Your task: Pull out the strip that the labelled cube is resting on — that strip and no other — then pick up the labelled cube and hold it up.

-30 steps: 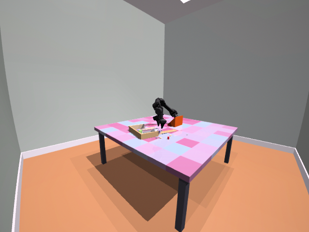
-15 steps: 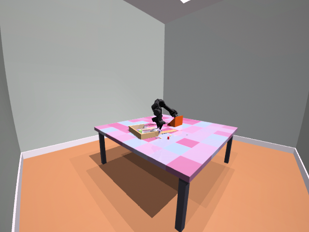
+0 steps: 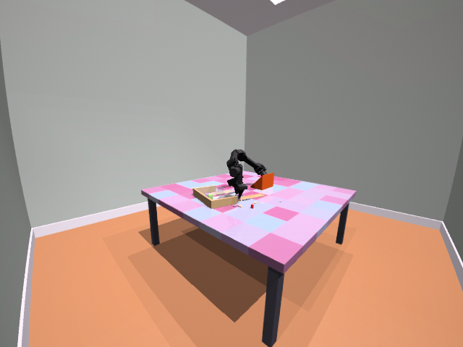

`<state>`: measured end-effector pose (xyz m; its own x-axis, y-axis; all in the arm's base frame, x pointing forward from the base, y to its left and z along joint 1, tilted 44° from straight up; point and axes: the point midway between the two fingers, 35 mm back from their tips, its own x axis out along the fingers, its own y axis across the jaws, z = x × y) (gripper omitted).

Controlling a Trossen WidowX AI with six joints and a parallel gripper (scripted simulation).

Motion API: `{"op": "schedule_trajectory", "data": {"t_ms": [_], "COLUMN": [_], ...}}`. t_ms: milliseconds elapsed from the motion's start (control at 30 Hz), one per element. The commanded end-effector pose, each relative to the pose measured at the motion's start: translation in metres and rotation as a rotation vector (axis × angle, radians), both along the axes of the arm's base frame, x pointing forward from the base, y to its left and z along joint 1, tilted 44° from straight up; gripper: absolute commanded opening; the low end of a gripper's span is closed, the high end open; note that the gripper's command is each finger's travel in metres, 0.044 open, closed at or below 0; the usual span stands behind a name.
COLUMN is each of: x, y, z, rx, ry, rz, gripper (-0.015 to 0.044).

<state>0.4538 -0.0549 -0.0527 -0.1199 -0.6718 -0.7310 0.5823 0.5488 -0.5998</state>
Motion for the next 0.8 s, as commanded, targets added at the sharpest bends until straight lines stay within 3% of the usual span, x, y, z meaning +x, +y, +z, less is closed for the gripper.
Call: {"op": "schedule_trajectory", "data": {"t_ms": [0, 267, 400, 633, 767], "x": [-0.0013, -0.0028, -0.0024, -0.0024, -0.0012], "y": [-0.0053, -0.0115, -0.0097, -0.0097, -0.0066], "z": [-0.0047, -0.0109, -0.0094, -0.0094, -0.009], "rx": [-0.004, -0.005, -0.001, -0.001, -0.001], "ry": [0.004, 0.004, 0.001, 0.001, -0.011], "rz": [0.004, 0.004, -0.001, -0.001, 0.0], "gripper": [0.025, 0.025, 0.0145, 0.0098, 0.0]}}
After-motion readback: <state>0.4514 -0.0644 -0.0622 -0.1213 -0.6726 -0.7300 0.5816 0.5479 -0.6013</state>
